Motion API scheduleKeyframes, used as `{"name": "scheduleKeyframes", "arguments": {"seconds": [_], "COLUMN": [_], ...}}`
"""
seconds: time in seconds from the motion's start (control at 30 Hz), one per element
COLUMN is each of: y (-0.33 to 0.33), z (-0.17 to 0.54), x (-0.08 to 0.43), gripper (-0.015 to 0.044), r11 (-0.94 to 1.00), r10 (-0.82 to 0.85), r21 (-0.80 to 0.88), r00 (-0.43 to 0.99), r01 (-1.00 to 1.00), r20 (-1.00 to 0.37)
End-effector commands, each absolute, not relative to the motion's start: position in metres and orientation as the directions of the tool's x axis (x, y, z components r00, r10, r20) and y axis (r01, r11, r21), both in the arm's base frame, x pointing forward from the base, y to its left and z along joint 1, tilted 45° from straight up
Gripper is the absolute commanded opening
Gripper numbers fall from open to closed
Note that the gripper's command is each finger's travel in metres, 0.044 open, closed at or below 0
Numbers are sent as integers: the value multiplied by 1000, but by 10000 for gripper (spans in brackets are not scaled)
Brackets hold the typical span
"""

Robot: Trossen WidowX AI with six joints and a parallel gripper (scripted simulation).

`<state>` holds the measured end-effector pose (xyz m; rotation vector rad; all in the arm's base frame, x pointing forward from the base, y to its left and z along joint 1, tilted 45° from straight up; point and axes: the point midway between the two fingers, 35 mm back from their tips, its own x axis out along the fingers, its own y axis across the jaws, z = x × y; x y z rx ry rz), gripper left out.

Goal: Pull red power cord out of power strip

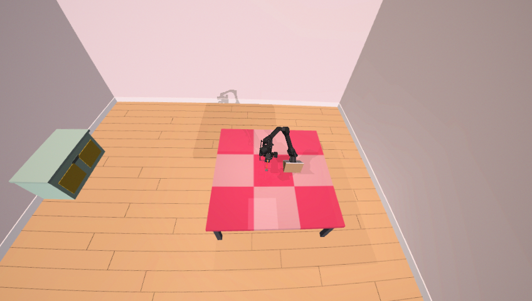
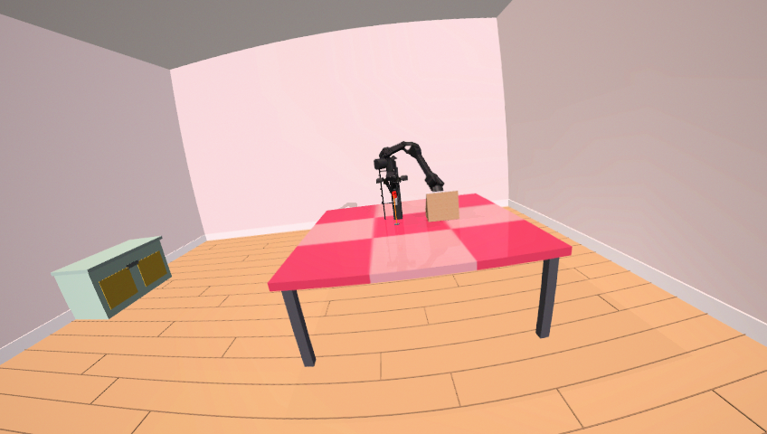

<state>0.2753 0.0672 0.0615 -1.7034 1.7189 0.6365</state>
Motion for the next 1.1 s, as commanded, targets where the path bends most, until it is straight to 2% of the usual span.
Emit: {"name": "scheduleKeyframes", "arguments": {"seconds": [0.0, 1.07], "y": [62, 34], "z": [67, 76], "x": [275, 272], "gripper": [160, 160], "r11": [43, 43], "r10": [-694, -696], "r21": [-88, -88], "r00": [34, 34], "r01": [-995, -995], "r20": [-719, -717]}}
